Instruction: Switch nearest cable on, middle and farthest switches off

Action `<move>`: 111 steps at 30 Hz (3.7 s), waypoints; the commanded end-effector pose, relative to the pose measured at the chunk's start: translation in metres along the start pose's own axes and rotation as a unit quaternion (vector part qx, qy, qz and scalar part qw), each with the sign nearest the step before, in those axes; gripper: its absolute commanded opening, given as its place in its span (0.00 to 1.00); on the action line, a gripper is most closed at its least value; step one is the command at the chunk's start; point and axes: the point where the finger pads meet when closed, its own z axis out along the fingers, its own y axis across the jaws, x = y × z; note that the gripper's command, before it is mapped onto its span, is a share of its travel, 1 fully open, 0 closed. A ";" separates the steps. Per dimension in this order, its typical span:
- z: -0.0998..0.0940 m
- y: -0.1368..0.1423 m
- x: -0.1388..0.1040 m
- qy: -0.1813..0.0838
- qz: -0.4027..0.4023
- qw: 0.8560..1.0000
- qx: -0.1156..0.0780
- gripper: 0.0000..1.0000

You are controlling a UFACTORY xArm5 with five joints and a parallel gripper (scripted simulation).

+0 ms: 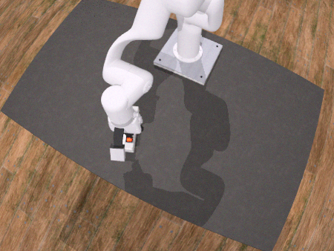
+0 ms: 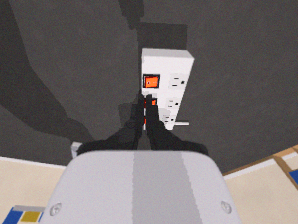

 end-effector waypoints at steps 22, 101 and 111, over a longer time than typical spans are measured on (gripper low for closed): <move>0.012 0.001 0.001 0.002 0.000 1.000 -0.001 0.00; 0.042 0.001 0.002 0.002 0.000 1.000 -0.001 0.00; 0.042 0.001 0.002 0.002 0.000 1.000 -0.001 0.00</move>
